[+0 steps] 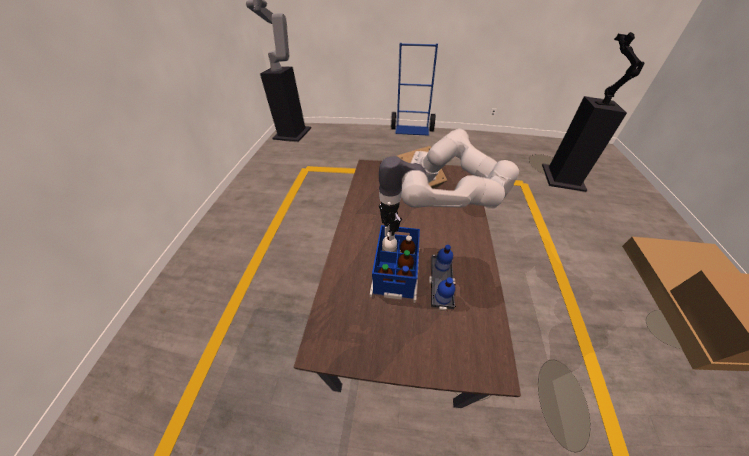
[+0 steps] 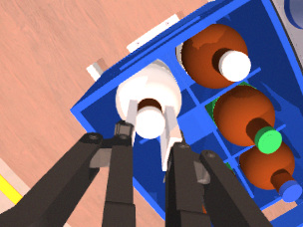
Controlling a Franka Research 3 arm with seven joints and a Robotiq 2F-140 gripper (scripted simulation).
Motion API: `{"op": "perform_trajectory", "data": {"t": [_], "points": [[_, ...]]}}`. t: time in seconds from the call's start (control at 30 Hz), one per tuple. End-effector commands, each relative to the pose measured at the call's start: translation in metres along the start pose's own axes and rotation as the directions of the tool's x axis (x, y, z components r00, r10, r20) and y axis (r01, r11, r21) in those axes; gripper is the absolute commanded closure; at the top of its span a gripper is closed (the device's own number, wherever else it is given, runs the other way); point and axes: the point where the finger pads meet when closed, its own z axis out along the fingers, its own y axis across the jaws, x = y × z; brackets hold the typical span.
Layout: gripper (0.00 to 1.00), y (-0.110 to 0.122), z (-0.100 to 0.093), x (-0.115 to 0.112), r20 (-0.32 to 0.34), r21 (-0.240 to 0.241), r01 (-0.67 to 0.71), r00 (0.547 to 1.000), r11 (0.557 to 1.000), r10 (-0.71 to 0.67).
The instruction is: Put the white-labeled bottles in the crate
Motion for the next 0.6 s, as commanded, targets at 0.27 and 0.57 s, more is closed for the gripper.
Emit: {"op": "perform_trajectory", "data": {"t": [0.27, 0.57], "points": [[1.00, -0.0015, 0.0024, -0.0029, 0.012, 0.002, 0.000, 1.000, 1.000, 0.000], [1.00, -0.0015, 0.0059, -0.0030, 0.012, 0.002, 0.000, 1.000, 1.000, 0.000]]}}
